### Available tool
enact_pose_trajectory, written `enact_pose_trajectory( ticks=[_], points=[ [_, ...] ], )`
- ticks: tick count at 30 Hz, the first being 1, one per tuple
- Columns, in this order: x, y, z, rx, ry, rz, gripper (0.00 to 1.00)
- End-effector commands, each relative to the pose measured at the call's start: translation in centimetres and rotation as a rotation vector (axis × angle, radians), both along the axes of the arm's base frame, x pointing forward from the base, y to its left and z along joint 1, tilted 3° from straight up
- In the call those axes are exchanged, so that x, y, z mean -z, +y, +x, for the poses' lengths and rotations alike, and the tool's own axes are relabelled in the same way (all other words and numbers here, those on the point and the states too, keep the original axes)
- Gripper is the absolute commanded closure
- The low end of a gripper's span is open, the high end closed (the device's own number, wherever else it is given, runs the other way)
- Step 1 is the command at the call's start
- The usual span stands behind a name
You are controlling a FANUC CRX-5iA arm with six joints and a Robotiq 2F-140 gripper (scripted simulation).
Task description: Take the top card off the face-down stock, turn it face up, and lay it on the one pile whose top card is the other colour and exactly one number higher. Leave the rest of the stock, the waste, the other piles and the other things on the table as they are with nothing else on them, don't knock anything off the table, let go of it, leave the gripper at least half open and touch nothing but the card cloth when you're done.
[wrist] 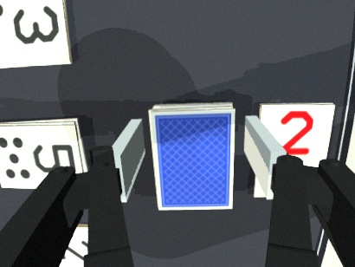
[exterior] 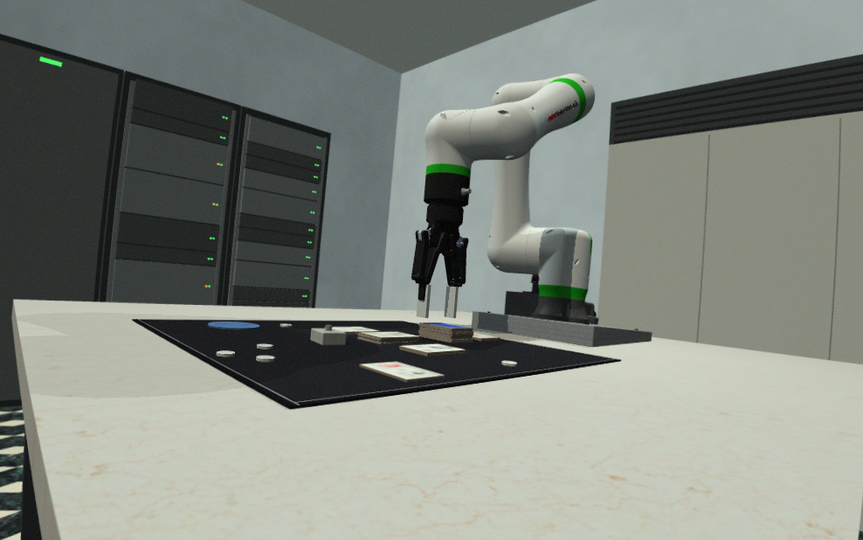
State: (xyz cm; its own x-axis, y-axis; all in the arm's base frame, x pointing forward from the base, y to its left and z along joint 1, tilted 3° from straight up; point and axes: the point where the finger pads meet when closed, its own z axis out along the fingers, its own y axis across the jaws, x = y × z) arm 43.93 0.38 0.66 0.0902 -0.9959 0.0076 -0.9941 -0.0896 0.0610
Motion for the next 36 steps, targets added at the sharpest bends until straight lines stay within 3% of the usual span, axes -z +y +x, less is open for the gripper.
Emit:
enact_pose_trajectory(
  ticks=[1, 36],
  points=[
    [0.0, 0.0, 0.0, 0.0, -0.001, 0.0, 0.5],
    [1.0, 0.0, 0.0, 0.0, -0.001, 0.0, 0.5]
  ],
)
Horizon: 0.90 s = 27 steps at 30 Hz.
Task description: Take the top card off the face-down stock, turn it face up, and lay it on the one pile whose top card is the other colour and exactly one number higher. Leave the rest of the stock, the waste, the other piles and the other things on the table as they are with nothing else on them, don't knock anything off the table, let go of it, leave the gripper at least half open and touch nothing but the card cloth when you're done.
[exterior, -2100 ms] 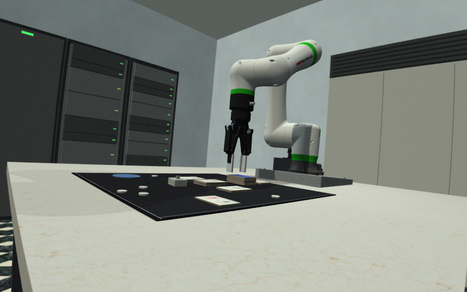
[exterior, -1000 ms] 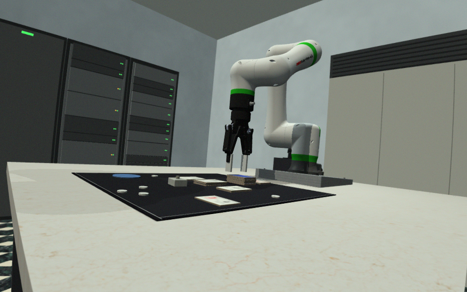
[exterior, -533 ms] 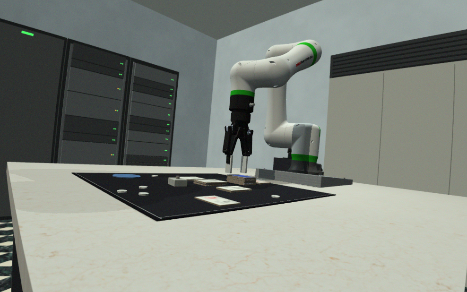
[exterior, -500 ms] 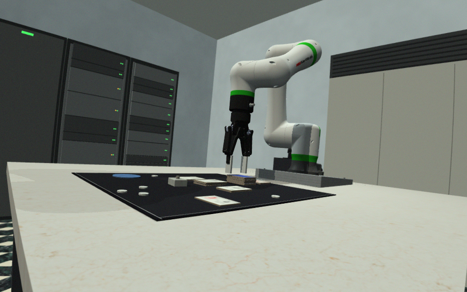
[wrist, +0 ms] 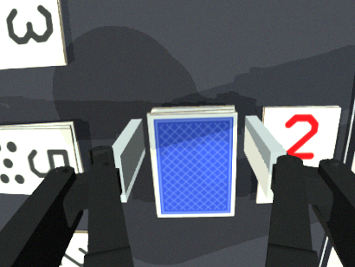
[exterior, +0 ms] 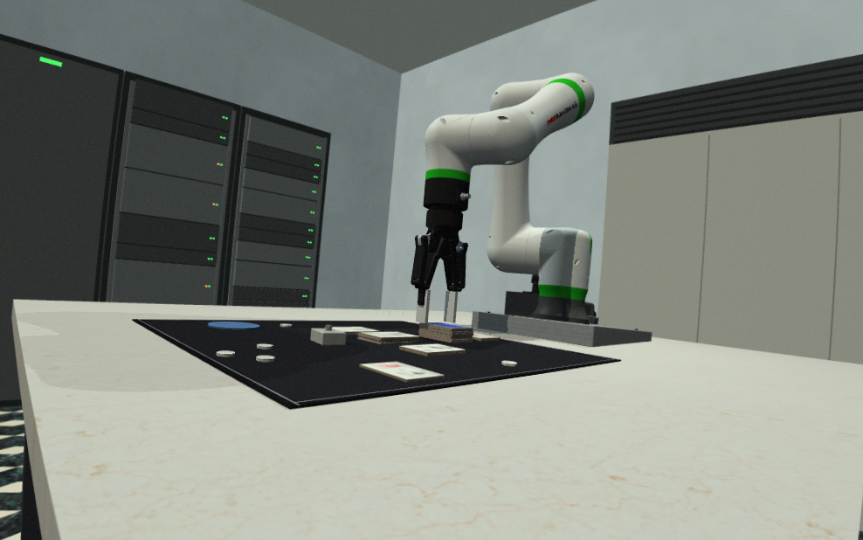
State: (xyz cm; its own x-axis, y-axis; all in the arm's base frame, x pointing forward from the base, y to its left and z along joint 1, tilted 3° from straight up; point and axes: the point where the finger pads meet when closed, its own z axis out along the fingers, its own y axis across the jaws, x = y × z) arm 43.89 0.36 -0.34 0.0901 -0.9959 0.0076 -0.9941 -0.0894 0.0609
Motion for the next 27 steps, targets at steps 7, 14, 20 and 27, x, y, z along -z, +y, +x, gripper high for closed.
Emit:
enact_pose_trajectory(
  ticks=[7, 14, 20, 27],
  points=[
    [-0.01, 0.01, 0.02, 0.0, 0.0, 0.0, 0.5],
    [0.03, 0.01, 0.02, 0.0, 0.0, 0.0, 0.5],
    [0.23, 0.01, 0.01, 0.0, 0.0, 0.0, 0.5],
    [0.29, 0.01, 0.0, 0.0, 0.0, 0.0, 0.5]
  ],
)
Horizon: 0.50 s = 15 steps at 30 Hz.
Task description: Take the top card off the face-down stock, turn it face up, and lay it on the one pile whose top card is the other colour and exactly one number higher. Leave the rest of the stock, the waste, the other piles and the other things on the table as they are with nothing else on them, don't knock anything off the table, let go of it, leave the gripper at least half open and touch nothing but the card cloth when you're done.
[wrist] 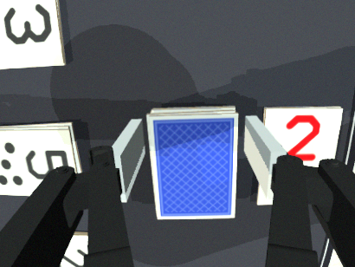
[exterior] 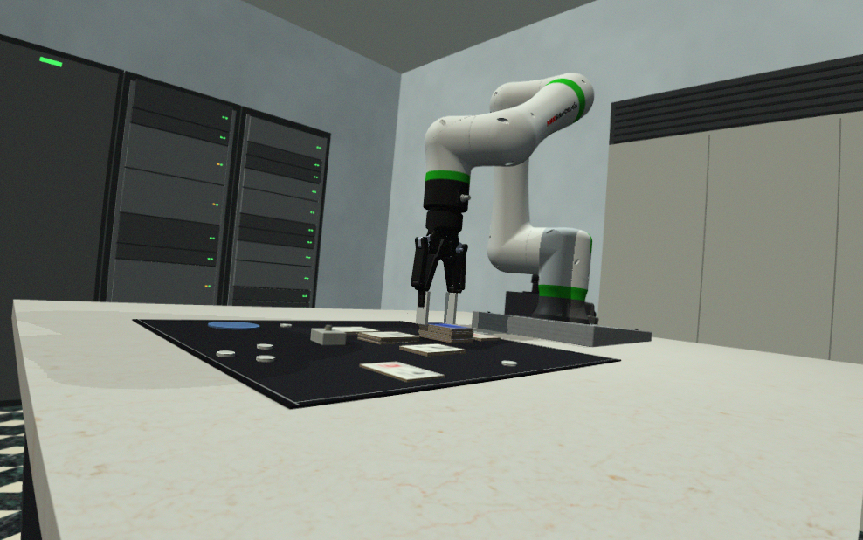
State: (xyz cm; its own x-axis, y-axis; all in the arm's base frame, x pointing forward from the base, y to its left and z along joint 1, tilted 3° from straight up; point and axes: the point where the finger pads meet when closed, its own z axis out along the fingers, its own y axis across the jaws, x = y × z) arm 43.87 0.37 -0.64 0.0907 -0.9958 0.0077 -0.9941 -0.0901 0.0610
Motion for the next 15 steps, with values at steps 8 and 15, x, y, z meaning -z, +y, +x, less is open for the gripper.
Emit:
enact_pose_trajectory(
  ticks=[8, 15],
  points=[
    [-0.01, 0.0, 0.02, 0.0, -0.001, 0.0, 0.5],
    [-0.01, 0.0, 0.02, 0.0, -0.001, 0.0, 0.57]
  ],
)
